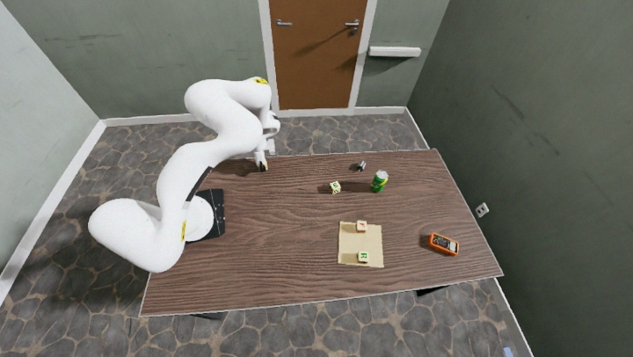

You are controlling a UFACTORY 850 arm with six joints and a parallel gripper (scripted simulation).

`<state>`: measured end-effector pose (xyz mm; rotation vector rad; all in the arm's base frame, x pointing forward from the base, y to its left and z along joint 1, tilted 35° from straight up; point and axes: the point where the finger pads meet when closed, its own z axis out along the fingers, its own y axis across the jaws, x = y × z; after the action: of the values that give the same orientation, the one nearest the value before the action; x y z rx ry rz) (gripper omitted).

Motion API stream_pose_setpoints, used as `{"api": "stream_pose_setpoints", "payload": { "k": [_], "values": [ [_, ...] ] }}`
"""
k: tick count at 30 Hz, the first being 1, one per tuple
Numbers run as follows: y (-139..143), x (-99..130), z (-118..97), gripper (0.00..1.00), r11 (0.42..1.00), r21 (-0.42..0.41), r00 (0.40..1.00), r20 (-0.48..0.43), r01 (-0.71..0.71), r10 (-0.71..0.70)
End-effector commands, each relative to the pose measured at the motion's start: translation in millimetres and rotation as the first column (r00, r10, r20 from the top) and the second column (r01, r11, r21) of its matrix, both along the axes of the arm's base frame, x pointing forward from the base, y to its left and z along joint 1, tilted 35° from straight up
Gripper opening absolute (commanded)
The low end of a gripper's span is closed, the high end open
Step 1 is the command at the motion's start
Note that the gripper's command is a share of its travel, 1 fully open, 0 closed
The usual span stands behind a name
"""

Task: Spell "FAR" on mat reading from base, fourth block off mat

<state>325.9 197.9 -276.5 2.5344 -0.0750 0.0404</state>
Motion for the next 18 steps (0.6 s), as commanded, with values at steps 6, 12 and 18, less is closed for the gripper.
{"api": "stream_pose_setpoints", "payload": {
  "k": [6,12,18],
  "values": [
    [20.3,0.6,27.8,0.44,1.000,0.002,1.000,0.002,0.000,0.000],
    [41.7,0.0,58.7,0.44,1.000,0.002,1.000,0.002,0.000,0.000],
    [55.8,-0.3,79.2,0.44,1.000,0.002,1.000,0.002,0.000,0.000]
  ]
}}
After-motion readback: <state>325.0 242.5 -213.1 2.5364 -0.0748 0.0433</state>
